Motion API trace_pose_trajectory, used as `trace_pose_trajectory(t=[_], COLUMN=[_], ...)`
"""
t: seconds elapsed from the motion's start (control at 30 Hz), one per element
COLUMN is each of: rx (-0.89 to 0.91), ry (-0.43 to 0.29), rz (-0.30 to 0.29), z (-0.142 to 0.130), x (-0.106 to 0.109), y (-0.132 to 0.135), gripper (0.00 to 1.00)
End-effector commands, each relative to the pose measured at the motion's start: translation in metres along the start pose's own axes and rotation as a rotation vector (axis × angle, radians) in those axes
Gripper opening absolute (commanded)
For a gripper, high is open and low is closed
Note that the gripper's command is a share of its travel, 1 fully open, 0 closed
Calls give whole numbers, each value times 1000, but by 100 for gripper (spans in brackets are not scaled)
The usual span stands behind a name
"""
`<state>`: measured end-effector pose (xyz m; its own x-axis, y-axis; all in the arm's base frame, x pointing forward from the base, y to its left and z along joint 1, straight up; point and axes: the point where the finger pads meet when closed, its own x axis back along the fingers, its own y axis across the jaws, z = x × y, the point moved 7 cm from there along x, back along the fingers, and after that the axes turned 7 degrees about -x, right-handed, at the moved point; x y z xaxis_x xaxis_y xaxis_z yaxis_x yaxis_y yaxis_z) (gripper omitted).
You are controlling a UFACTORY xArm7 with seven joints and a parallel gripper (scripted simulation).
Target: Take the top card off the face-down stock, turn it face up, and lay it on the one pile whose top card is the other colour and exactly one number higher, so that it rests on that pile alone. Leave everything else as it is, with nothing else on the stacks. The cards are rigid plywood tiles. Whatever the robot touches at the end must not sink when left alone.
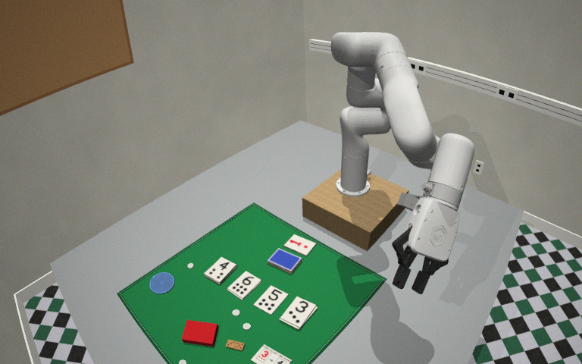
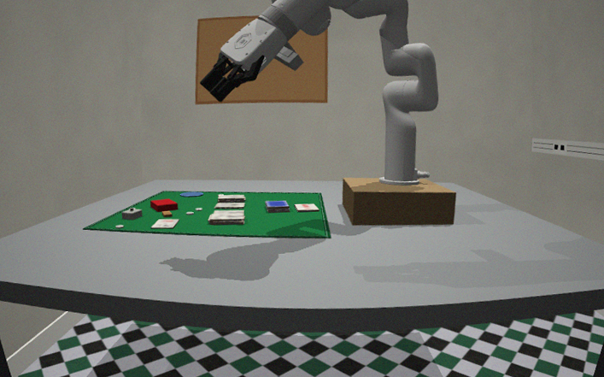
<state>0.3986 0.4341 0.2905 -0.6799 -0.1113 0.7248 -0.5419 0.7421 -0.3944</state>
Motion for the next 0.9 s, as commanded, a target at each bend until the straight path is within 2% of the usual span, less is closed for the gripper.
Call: trace_pose_trajectory(t=[0.0,0.53,0.57,0.67,0.77,0.87], rx=[-2,-2,-3,-59,-257,-422], ry=[-5,-5,-4,32,149,236], rz=[0,0,0,-1,3,18], z=[-2,-2,-2,9,47,78], x=[2,2,1,-8,-36,-53], y=[-1,-1,-1,-10,-42,-64], gripper=[48,48,100,100,100,100])
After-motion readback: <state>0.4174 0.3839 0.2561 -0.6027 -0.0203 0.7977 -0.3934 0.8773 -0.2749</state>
